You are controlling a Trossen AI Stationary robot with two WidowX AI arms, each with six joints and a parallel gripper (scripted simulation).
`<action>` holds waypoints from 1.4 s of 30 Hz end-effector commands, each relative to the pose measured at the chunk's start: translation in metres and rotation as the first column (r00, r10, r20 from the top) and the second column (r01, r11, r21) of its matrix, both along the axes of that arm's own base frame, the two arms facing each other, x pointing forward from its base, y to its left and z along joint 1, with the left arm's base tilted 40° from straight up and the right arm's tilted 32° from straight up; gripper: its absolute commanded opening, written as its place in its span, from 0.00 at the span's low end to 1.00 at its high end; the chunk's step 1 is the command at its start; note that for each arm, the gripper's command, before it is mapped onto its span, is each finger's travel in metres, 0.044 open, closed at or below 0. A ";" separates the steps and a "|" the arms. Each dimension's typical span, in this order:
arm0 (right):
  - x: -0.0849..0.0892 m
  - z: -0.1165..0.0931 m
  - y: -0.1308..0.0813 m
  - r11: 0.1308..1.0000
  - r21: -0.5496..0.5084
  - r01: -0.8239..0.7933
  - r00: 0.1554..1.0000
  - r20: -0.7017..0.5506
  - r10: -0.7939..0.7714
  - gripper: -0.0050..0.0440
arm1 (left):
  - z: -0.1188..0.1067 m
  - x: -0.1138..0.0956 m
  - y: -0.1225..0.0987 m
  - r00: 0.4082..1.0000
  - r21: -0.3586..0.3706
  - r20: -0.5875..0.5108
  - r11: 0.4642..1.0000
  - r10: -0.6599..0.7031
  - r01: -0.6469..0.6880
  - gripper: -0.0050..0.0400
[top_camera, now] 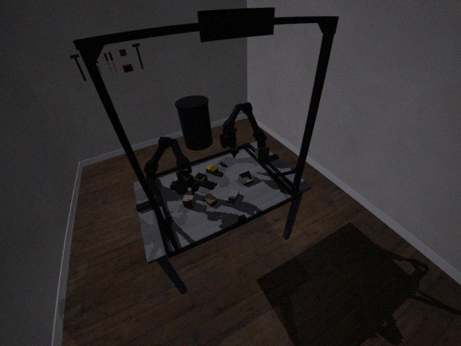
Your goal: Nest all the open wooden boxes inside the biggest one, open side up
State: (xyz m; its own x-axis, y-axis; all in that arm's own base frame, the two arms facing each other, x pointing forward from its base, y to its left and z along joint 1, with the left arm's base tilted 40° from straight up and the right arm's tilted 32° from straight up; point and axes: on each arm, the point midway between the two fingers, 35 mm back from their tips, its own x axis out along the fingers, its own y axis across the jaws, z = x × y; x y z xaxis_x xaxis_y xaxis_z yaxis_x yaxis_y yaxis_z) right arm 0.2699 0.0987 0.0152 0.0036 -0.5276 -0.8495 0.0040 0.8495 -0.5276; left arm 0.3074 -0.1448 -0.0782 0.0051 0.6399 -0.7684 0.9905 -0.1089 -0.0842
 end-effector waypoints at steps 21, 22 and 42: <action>0.000 0.000 0.000 1.000 0.001 -0.002 1.000 -0.005 0.002 0.92 | -0.018 -0.004 0.010 1.000 -0.215 -0.016 0.977 -0.008 0.004 1.00; 0.000 0.000 0.000 1.000 0.001 -0.002 1.000 -0.005 0.002 0.92 | -0.019 -0.004 0.010 1.000 -0.216 -0.016 0.976 -0.008 0.004 1.00; 0.000 0.000 0.000 1.000 0.001 -0.002 1.000 -0.005 0.002 0.92 | -0.040 -0.002 0.029 0.999 -0.261 -0.035 0.965 0.004 -0.013 1.00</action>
